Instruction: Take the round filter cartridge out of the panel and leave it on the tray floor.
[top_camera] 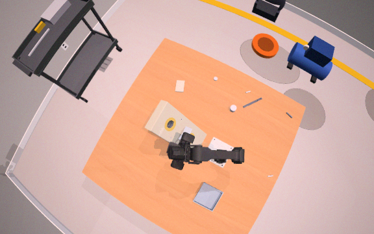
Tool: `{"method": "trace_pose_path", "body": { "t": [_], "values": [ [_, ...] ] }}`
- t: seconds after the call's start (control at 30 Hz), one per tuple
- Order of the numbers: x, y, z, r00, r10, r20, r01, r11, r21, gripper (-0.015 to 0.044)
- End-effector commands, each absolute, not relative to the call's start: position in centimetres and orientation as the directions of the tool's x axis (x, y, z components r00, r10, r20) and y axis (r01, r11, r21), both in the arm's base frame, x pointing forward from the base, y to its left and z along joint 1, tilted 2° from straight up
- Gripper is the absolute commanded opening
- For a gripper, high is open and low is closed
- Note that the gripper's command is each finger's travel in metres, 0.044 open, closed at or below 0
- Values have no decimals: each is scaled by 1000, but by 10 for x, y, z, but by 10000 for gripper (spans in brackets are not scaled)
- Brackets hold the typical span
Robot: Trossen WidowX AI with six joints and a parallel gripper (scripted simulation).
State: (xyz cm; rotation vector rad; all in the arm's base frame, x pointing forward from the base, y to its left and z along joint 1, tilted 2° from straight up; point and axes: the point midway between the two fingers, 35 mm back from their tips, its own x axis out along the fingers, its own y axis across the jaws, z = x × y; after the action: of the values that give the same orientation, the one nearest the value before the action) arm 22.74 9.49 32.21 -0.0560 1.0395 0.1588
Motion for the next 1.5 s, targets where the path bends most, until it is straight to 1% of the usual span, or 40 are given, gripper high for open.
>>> {"method": "trace_pose_path", "body": {
  "t": [0.0, 0.4, 0.87, 1.13, 1.37, 1.47],
  "values": [
    [219, 114, 320, 488, 164, -857, -270, 962, 30, 0],
    [188, 165, 310, 421, 307, -854, -557, 830, 23, 0],
    [137, 213, 298, 296, 443, -846, -820, 572, 13, 0],
    [106, 232, 291, 213, 496, -842, -915, 403, 6, 0],
    [105, 233, 291, 210, 498, -842, -918, 397, 6, 0],
    [97, 239, 283, 192, 505, -841, -932, 362, 4, 0]
  ]
}}
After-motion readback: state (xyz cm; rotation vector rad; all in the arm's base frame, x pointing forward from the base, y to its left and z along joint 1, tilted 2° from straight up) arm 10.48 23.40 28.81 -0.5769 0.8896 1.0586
